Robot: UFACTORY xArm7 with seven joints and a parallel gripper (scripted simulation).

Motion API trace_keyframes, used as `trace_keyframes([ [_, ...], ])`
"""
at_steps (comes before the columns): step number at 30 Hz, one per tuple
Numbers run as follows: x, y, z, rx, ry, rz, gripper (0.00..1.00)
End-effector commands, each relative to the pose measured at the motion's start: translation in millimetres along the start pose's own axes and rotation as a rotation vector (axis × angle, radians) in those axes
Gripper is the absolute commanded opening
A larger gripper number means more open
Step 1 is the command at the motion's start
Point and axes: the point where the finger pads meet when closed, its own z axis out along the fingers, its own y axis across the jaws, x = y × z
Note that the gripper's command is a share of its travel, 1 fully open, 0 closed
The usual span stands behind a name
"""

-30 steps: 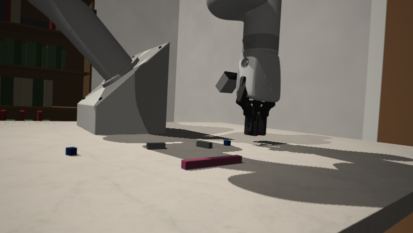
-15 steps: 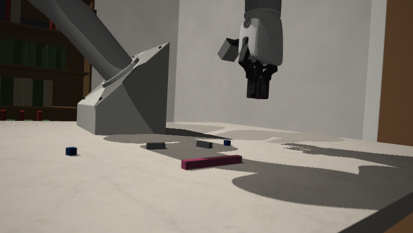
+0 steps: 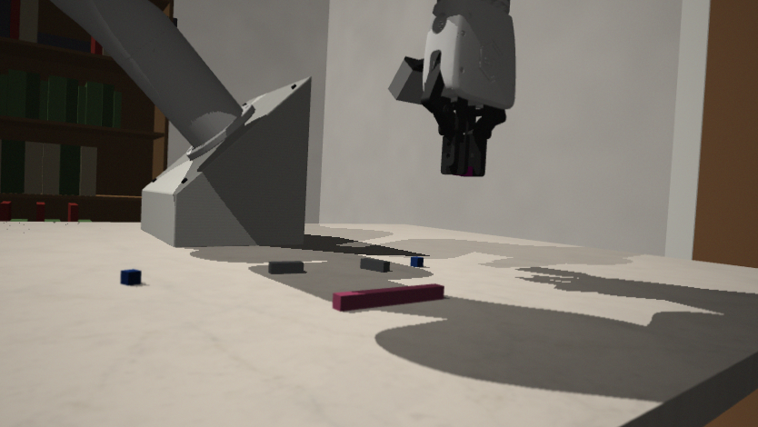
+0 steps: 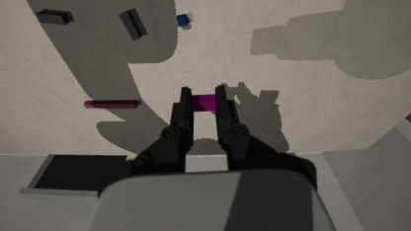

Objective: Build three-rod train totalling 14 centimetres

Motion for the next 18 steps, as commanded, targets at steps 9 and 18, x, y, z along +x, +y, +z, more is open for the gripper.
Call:
trace_keyframes([
  [9, -32.8, -96.0, -3.7, -0.006, -0.005, 0.105, 0.15],
  [18, -39.3, -146.3, -1.0, -0.006, 0.000, 0.163, 0.15],
])
